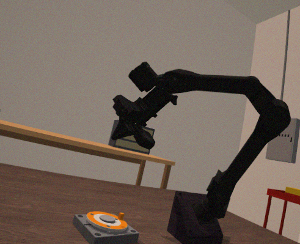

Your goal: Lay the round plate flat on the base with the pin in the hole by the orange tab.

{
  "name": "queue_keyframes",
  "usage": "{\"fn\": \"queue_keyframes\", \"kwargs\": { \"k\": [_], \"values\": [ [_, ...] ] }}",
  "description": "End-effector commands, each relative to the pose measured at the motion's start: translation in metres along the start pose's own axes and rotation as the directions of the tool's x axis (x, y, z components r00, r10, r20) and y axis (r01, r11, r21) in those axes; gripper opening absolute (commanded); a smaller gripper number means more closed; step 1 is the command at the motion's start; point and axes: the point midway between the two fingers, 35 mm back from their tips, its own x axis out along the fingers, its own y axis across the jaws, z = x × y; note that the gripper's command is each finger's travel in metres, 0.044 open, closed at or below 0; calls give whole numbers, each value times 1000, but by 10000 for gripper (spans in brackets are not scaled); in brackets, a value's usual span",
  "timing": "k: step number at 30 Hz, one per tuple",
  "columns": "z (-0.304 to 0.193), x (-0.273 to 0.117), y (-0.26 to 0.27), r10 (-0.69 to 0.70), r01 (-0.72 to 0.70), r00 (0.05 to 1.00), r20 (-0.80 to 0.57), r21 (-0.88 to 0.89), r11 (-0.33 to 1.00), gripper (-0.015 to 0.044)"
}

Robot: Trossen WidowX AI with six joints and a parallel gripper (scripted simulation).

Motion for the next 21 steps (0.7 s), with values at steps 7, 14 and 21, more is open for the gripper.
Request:
{"fn": "queue_keyframes", "kwargs": {
  "k": [7,14,21],
  "values": [
    [-25,60,143,624,-506,775,-99,494,707,0],
    [-23,57,151,635,-510,766,-100,505,696,0],
    [-22,64,160,634,-510,767,-100,506,696,0]
  ]
}}
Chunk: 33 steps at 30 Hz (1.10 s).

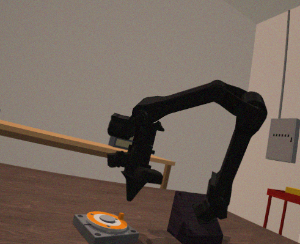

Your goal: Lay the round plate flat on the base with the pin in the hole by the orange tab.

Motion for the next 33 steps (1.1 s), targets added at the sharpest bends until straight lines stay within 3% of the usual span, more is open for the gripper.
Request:
{"fn": "queue_keyframes", "kwargs": {
  "k": [1,8,33],
  "values": [
    [-1,15,3,10,-10,1000,-6,6,1000,0],
    [-2,46,5,12,-12,1000,-6,5,1000,0],
    [4,47,-20,11,-11,1000,-5,5,1000,0]
  ]
}}
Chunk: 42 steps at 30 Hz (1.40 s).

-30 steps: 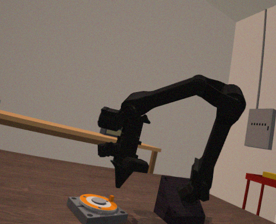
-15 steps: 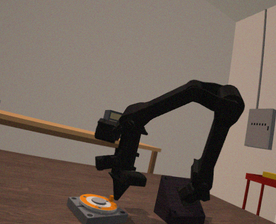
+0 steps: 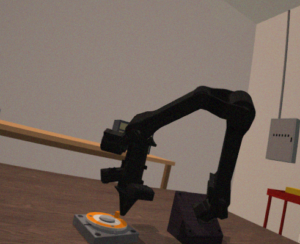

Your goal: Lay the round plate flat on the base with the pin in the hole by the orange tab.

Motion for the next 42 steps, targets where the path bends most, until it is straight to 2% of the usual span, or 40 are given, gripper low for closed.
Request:
{"fn": "queue_keyframes", "kwargs": {
  "k": [1,42],
  "values": [
    [2,1,-7,-3,3,1000,-6,-3,1000,0],
    [47,0,-30,-4,4,1000,-4,-5,1000,0]
  ]
}}
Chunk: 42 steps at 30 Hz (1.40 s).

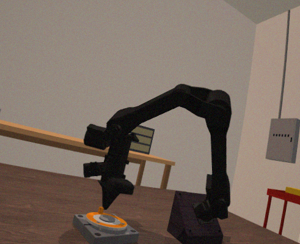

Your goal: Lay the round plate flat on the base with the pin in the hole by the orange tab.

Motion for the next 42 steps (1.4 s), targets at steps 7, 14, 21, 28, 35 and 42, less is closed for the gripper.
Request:
{"fn": "queue_keyframes", "kwargs": {
  "k": [7,14,21,28,35,42],
  "values": [
    [14,2,2,7,-7,1000,-2,2,1000,0],
    [24,1,5,8,-7,1000,-2,1,1000,0],
    [33,0,9,8,-8,1000,-2,1,1000,0],
    [41,-1,16,8,-8,1000,-2,1,1000,0],
    [46,-2,21,8,-8,1000,-1,1,1000,0],
    [50,-2,27,9,-9,1000,-1,1,1000,0]
  ]
}}
